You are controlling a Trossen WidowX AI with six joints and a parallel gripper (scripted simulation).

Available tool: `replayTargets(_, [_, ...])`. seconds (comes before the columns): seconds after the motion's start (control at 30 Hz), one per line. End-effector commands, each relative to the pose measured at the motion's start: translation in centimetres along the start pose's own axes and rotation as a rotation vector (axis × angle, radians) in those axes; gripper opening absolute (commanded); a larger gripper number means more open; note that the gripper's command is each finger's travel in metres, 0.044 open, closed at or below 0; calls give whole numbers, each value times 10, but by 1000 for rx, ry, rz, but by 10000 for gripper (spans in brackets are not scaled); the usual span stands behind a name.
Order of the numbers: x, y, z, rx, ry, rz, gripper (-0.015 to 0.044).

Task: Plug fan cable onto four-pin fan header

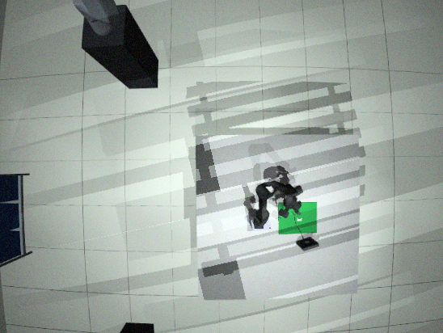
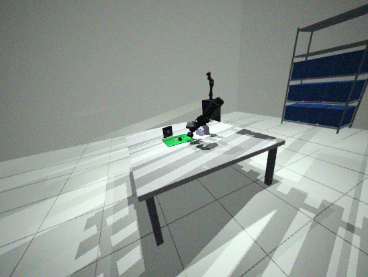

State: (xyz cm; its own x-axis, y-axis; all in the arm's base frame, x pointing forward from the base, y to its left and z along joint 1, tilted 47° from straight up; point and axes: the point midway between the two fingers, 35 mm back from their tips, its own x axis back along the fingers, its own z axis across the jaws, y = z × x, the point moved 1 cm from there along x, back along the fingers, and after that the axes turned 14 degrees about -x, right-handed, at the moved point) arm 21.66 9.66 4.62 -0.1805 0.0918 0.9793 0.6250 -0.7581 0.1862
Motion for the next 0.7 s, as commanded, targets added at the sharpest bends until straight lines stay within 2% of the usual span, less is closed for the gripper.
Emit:
replayTargets(0.0, [-2, 0, -1, 26, -22, 59, 440])
replayTargets(0.67, [6, 11, -4, 121, 9, 416, 440])
